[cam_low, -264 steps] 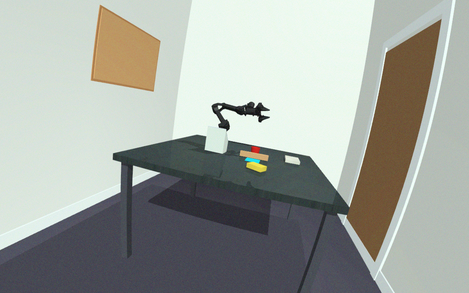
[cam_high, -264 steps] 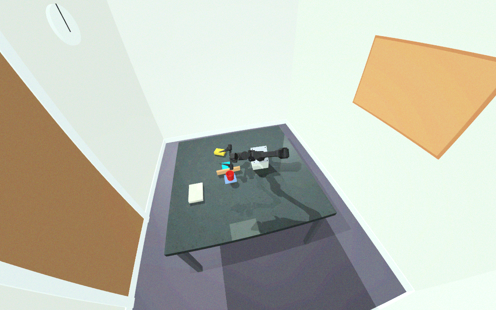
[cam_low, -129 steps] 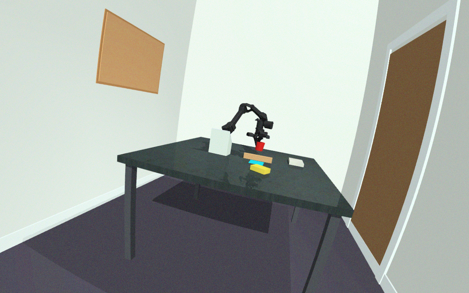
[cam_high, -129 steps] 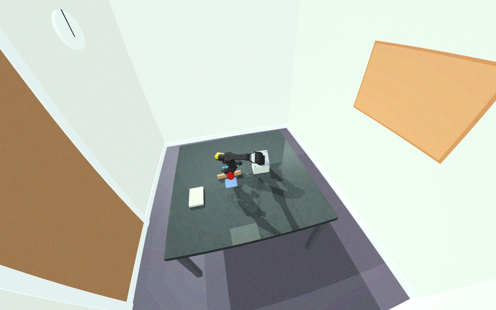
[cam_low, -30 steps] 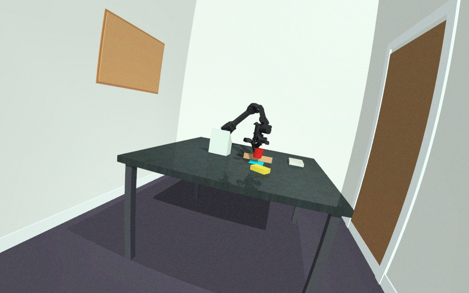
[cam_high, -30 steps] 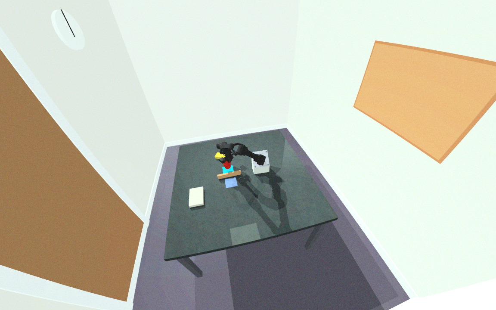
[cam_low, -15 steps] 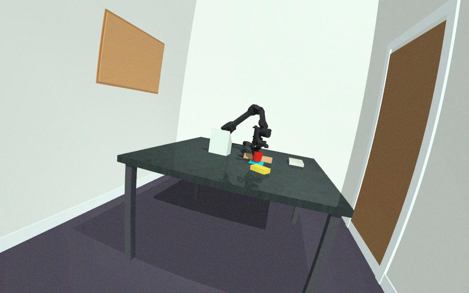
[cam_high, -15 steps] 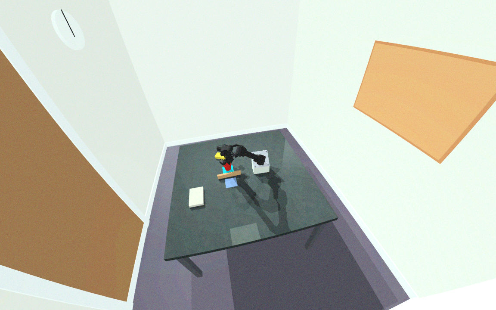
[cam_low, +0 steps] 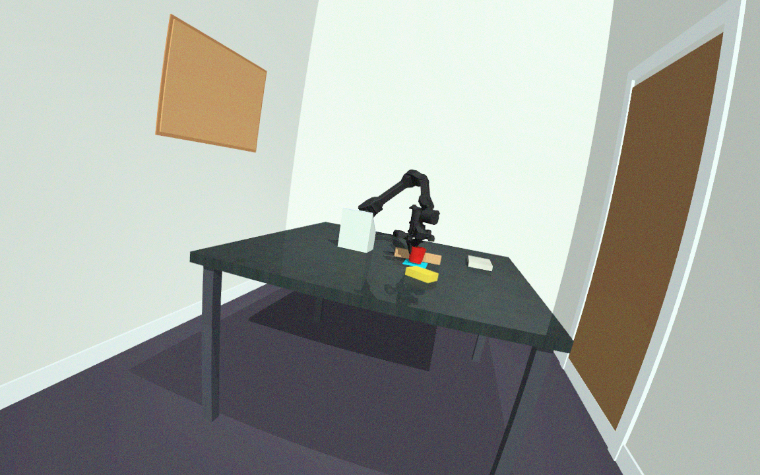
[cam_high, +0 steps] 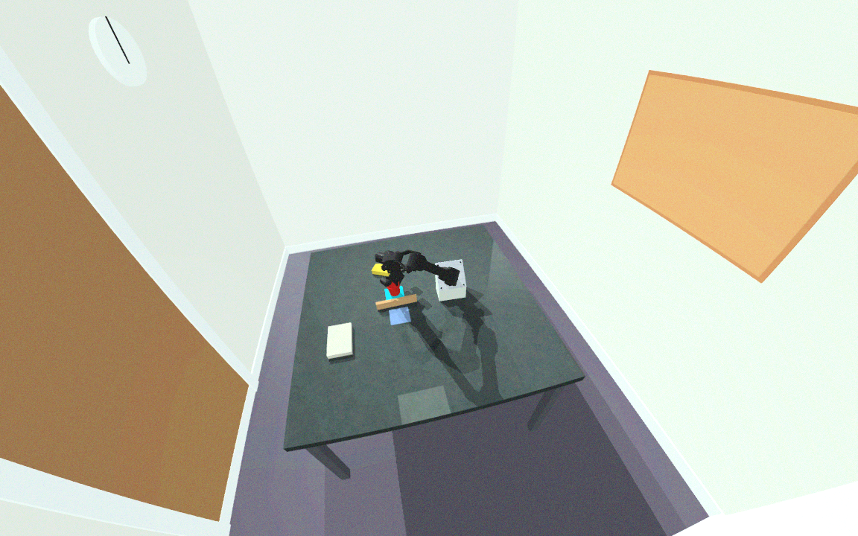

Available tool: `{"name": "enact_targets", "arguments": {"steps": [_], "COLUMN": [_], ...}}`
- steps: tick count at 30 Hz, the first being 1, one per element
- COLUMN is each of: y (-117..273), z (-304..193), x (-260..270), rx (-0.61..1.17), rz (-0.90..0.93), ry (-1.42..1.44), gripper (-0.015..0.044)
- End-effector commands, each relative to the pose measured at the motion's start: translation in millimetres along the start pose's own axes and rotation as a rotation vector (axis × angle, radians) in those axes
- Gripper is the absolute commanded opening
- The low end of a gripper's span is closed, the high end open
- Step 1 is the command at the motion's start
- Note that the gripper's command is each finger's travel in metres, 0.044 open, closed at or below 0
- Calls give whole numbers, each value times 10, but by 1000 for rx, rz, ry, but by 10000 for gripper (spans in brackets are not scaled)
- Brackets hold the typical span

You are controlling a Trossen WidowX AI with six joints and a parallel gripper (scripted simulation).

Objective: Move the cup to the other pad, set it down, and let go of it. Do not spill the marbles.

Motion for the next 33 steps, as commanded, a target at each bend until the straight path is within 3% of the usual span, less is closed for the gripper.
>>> {"name": "enact_targets", "arguments": {"steps": [1, 6, 33], "y": [4, 4, 348], "z": [1, 1, 8], "x": [2, 2, 0], "rx": [0, 0, 1], "rz": [0, 0, 0], "ry": [1, 1, -6], "gripper": [0, 128, 128]}}
Point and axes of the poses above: the point midway between the two fingers, 35 mm back from their tips, its own y axis back along the fingers, its own x axis across the jaws, z = x × y, the point moved 5 cm from there along y, back along the fingers, and after that the axes turned 6 degrees about -y, right-handed, at the moved point
